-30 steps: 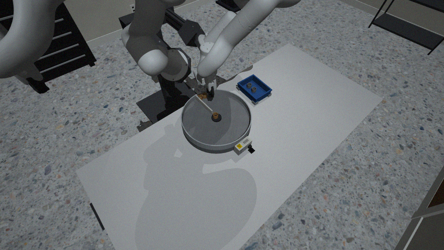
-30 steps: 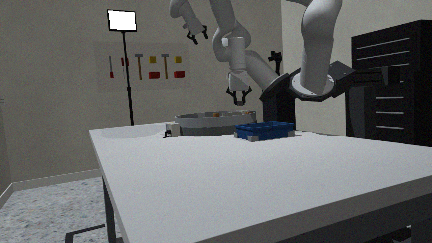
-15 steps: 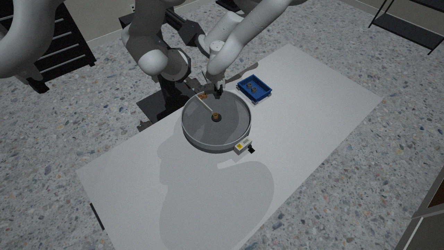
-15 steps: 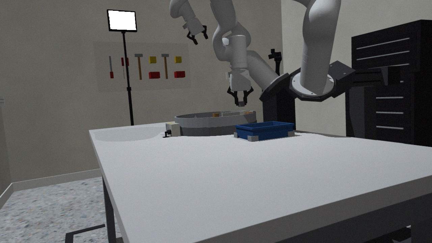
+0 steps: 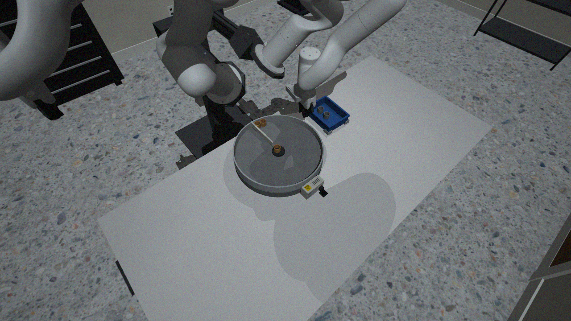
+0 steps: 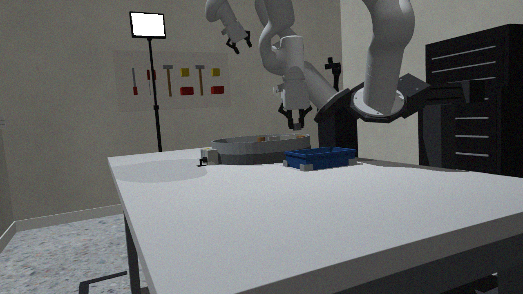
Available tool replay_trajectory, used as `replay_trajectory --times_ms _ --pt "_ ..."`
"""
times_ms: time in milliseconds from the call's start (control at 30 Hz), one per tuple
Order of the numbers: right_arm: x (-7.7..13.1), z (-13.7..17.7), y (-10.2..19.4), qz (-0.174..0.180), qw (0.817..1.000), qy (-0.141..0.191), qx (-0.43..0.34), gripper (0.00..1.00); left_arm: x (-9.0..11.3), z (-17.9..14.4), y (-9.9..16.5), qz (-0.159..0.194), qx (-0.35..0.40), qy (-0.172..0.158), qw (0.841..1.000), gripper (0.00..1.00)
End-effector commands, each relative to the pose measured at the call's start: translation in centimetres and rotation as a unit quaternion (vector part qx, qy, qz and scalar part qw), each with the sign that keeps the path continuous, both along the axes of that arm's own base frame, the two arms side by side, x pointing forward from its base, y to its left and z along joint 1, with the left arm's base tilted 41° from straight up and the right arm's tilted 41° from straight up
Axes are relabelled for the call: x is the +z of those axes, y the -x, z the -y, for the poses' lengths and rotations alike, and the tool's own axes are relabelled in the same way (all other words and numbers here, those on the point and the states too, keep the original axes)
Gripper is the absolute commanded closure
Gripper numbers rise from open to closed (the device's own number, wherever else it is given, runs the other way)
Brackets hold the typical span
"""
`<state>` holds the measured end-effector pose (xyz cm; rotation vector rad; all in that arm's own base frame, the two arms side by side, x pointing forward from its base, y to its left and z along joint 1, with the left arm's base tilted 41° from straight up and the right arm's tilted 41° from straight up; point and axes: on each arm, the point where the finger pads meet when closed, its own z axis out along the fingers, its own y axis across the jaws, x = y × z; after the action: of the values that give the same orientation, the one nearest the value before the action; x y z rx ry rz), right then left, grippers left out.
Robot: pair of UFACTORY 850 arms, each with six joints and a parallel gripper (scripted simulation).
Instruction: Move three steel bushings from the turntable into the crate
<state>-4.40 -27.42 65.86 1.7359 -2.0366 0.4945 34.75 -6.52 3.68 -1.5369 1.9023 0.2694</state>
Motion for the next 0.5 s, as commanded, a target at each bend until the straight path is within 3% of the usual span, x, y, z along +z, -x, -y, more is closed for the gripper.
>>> replay_trajectory --times_ms 0,233,300,467 --pt "0.1 0.0 0.0 0.000 1.000 0.001 0.000 0.00 2.8 -2.8 -1.3 0.012 0.016 0.012 1.000 1.00" --pt "0.1 0.0 0.0 0.000 1.000 0.001 0.000 0.00 6.6 -7.1 -2.9 0.031 0.042 0.024 0.998 1.00" --pt "0.1 0.0 0.0 0.000 1.000 0.001 0.000 0.00 6.6 -7.1 -2.9 0.031 0.042 0.024 0.998 1.00" --pt "0.1 0.0 0.0 0.000 1.000 0.001 0.000 0.00 9.7 -10.7 -4.2 0.046 0.064 0.035 0.996 1.00"
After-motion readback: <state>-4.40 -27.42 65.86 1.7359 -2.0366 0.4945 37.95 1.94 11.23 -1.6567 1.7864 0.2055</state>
